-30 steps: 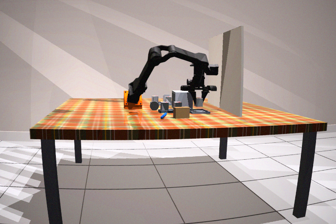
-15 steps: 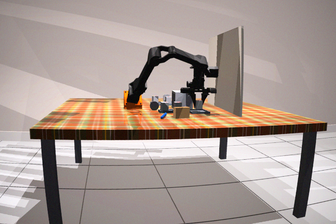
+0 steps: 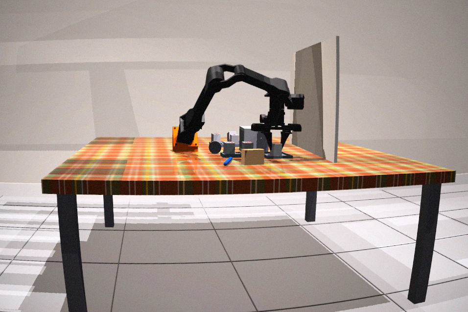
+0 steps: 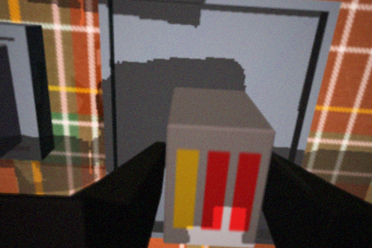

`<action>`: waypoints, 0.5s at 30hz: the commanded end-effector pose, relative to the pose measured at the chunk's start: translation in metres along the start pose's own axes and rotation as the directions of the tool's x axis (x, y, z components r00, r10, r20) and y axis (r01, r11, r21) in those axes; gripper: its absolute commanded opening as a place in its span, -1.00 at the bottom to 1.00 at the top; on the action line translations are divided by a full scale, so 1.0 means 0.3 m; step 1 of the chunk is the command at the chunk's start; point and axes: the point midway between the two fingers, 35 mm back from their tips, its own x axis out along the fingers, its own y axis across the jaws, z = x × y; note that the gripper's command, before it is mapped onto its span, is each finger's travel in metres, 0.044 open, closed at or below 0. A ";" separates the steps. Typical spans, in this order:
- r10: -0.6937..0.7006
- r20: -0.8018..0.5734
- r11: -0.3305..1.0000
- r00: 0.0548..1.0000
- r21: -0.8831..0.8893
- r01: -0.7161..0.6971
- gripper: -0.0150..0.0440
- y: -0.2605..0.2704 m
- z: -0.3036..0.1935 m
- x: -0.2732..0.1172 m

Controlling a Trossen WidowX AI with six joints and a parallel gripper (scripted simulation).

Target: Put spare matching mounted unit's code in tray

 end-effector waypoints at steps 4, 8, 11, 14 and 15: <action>-0.001 0.000 1.000 1.000 0.000 0.001 0.67 -0.001 0.001 -0.002; -0.003 0.001 1.000 1.000 -0.001 0.003 1.00 -0.003 0.001 -0.012; -0.031 0.008 0.999 0.999 -0.023 0.031 1.00 -0.013 0.008 -0.150; -0.064 0.011 0.997 0.998 -0.049 0.064 1.00 0.002 0.009 -0.318; -0.069 0.011 0.996 0.998 -0.053 0.070 1.00 0.008 0.008 -0.346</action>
